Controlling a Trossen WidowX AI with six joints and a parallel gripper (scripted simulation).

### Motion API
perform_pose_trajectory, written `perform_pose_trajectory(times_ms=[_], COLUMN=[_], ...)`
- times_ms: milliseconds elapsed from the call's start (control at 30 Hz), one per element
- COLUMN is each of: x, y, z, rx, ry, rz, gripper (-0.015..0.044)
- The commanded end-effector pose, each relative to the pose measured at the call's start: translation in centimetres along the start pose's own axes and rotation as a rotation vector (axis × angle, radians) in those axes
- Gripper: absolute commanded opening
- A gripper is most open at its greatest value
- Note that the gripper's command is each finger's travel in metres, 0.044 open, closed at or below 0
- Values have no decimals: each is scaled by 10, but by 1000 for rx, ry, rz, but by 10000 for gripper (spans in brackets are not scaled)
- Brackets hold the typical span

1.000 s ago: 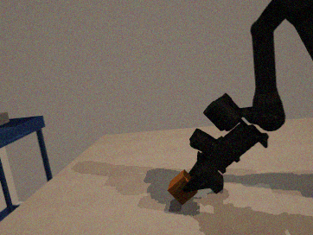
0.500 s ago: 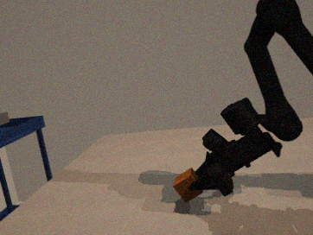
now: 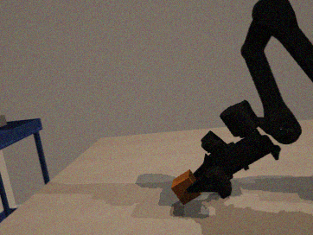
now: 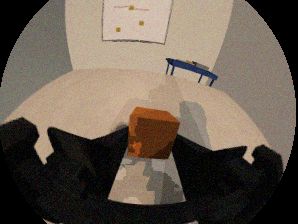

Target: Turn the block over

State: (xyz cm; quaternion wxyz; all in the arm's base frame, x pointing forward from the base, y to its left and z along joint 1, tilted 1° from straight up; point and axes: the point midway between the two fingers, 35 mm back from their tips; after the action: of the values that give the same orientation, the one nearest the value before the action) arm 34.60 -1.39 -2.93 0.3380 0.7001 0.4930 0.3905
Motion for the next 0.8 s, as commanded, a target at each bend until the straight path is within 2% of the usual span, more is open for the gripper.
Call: perform_pose_trajectory(times_ms=[0, 433, 767], x=[0, 0, 0], y=[1, 1, 1], z=[0, 0, 0], rx=[-5, -5, -5], ry=[-2, -2, -2], rz=[-4, -4, -4], gripper=[105, 440, 440])
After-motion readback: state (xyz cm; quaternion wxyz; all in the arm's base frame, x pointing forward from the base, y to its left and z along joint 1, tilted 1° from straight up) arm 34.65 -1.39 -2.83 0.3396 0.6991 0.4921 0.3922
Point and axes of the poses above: the point midway between the two fingers, 35 mm back from their tips, its own z axis out along the fingers, its own x axis across the jaws, y = z × x, and after that the axes turned 15 degrees about z, right-handed
